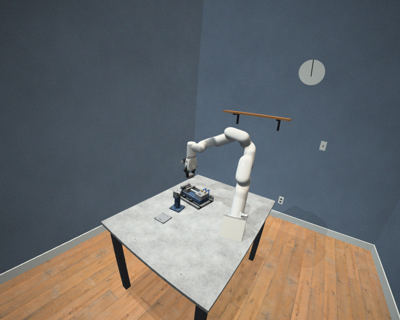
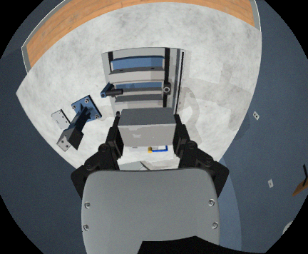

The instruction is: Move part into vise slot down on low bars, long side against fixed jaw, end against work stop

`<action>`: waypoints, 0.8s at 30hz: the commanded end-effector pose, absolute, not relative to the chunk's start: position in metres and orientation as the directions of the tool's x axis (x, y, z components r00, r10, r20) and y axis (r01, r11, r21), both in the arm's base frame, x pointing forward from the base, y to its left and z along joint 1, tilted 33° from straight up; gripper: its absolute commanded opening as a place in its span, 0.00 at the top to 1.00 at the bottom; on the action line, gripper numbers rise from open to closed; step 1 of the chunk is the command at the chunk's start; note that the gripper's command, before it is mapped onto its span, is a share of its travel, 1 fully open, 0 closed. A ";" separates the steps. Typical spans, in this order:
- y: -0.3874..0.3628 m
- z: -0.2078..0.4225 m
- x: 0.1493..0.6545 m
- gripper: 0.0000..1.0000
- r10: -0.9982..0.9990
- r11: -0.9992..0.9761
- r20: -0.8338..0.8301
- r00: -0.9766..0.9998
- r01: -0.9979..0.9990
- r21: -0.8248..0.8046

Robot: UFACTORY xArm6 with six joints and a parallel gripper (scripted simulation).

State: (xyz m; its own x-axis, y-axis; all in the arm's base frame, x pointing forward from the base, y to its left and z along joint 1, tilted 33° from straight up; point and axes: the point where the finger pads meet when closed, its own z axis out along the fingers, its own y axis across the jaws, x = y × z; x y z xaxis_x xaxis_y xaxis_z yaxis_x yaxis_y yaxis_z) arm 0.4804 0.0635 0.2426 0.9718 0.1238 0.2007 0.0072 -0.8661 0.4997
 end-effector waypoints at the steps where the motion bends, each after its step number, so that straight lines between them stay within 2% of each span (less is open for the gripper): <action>1: 0.061 0.238 0.483 1.00 0.125 -0.867 0.205 0.971 0.006 0.498; 24: 0.046 0.213 0.492 1.00 0.125 -0.867 0.205 0.971 0.006 0.498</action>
State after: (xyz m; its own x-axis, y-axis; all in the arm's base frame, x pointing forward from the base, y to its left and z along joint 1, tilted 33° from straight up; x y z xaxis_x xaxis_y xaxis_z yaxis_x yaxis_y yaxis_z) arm 0.4902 0.0460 0.2130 0.9718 0.1239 0.2006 0.0073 -0.8662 0.4996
